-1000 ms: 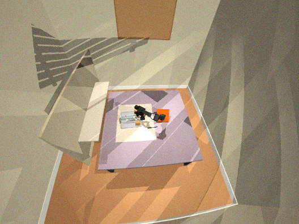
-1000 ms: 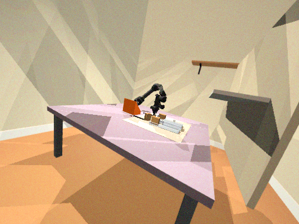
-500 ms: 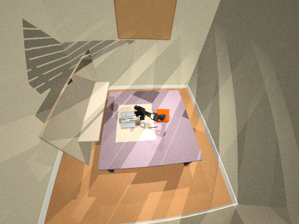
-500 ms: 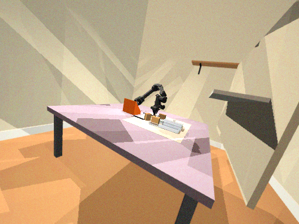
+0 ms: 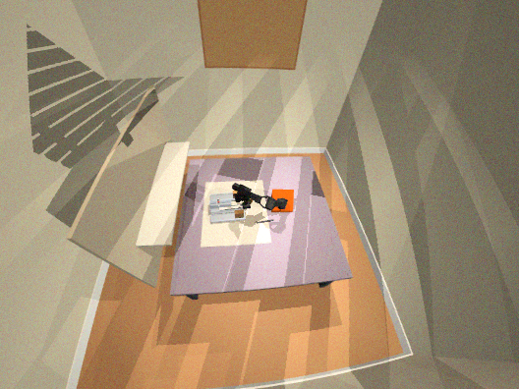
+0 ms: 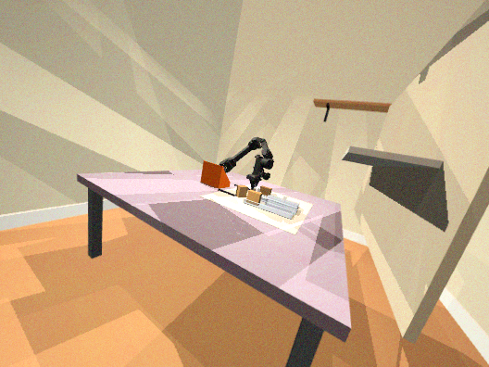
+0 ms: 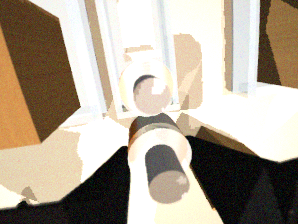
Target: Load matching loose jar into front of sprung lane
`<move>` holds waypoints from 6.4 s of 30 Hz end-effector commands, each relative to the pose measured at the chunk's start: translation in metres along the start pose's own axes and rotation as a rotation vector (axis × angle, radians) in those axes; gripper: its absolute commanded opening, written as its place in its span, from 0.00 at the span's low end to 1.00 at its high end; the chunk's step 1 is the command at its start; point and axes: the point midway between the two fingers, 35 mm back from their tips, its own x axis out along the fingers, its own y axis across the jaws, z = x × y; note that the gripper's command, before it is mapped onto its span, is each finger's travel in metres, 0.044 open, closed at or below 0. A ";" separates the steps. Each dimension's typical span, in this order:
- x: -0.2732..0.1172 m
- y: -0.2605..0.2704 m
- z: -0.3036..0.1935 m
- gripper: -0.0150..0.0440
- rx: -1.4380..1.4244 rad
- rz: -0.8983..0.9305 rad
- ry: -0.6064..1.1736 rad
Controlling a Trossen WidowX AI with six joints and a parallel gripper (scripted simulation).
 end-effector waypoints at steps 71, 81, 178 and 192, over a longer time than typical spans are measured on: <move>-0.005 0.002 0.037 0.25 -0.011 -0.002 -0.016; -0.007 0.003 0.040 0.25 -0.011 -0.002 -0.016; -0.005 0.004 0.048 0.25 -0.011 -0.002 -0.017; -0.005 0.004 0.050 0.25 -0.011 -0.002 -0.017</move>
